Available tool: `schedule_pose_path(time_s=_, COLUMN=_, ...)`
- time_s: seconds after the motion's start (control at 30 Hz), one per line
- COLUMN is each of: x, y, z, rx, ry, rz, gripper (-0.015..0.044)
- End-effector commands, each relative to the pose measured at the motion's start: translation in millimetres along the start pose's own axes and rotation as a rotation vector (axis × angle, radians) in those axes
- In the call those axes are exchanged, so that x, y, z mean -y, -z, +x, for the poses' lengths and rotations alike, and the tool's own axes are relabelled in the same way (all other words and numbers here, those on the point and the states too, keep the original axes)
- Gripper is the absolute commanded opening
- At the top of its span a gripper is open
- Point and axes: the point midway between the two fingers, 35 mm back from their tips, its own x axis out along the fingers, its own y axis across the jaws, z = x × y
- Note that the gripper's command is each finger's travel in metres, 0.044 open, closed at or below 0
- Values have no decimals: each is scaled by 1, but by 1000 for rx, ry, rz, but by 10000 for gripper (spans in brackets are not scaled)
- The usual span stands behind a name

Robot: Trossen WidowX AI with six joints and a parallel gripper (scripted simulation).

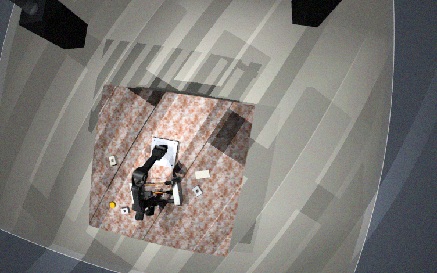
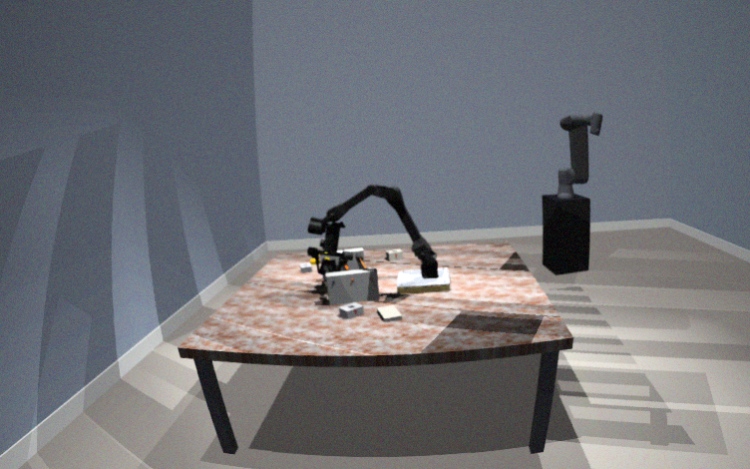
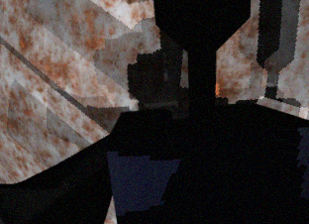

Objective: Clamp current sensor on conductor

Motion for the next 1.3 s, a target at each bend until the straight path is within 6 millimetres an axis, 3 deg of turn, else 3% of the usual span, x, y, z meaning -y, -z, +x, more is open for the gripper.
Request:
schedule_pose_path(time_s=0.0, x=0, y=0, z=0, rx=0, ry=-1, rz=0, gripper=157)
schedule_pose_path(time_s=0.37, x=0, y=-1, z=-3, rx=4, ry=-30, rz=2, gripper=440)
schedule_pose_path(time_s=0.57, x=3, y=-6, z=-24, rx=30, ry=-223, rz=9, gripper=440)
schedule_pose_path(time_s=0.97, x=-1, y=-7, z=-10, rx=30, ry=-239, rz=9, gripper=440)
schedule_pose_path(time_s=1.27, x=-7, y=-10, z=1, rx=31, ry=-344, rz=9, gripper=440)
